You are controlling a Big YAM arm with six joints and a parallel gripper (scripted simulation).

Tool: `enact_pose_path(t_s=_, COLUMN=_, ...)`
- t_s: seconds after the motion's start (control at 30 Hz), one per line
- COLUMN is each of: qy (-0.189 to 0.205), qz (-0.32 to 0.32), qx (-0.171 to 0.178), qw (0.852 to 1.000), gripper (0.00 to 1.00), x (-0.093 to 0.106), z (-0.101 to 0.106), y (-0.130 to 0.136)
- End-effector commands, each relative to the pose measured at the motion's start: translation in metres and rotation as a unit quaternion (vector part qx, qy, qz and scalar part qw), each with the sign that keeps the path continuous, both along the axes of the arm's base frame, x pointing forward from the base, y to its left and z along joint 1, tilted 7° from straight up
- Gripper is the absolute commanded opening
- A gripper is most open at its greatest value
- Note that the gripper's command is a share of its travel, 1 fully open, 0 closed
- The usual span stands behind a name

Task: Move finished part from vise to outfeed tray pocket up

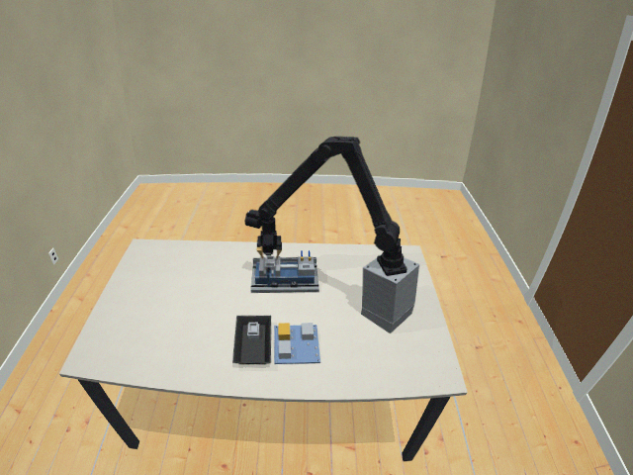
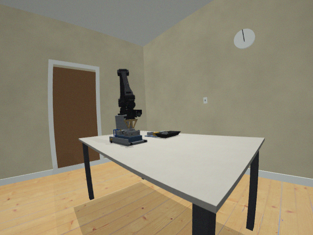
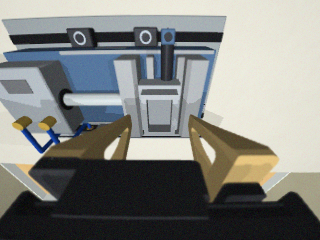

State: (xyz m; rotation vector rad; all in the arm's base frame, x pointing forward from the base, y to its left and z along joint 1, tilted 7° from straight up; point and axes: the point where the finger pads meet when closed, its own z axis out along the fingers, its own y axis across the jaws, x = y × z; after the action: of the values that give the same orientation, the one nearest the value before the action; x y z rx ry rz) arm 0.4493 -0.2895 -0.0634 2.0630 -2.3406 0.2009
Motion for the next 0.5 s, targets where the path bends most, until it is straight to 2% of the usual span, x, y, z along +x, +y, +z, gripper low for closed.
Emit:
enact_pose_path(t_s=0.0, qy=0.0, qz=0.002, qx=0.002, qw=1.0, gripper=0.64, x=-0.0029, z=-0.005, y=-0.0017)
enact_pose_path(t_s=0.1, qy=-0.004, qz=0.002, qx=0.0, qw=1.0, gripper=0.64, x=-0.0013, z=-0.0017, y=-0.003)
enact_pose_path(t_s=0.47, qy=0.0, qz=0.002, qx=0.002, qw=1.0, gripper=0.64, x=-0.0026, z=-0.0096, y=-0.0023)
